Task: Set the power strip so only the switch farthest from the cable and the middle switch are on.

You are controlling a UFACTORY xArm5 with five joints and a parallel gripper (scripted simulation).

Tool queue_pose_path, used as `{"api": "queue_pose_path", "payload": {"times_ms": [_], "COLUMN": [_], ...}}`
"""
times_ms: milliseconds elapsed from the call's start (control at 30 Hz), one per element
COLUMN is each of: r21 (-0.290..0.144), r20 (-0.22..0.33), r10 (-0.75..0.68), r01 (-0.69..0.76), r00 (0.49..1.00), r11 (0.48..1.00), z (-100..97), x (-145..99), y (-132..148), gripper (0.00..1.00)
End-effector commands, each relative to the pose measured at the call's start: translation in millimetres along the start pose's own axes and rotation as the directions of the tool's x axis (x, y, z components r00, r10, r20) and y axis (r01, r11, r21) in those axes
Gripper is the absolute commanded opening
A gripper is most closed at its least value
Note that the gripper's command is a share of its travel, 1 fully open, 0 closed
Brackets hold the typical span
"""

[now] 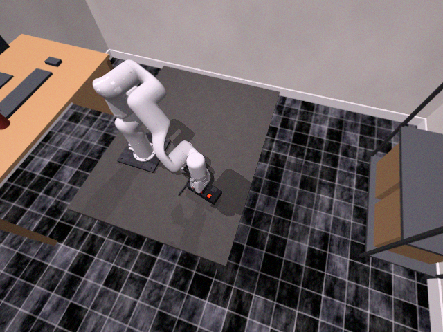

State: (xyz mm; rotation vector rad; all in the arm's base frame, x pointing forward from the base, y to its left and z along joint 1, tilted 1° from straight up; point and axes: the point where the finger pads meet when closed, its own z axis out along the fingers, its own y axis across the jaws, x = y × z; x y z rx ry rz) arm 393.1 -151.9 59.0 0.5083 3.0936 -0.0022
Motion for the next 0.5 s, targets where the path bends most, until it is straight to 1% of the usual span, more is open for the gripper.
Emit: {"api": "queue_pose_path", "payload": {"times_ms": [0, 467], "r21": [0.000, 0.000], "r20": [0.003, 0.003], "r10": [0.000, 0.000], "r01": [0.000, 0.000], "r00": [1.000, 1.000], "r11": [1.000, 1.000], "z": [1.0, 5.0], "x": [-1.2, -1.1], "y": [-0.1, -0.1], "gripper": [0.00, 0.00]}}
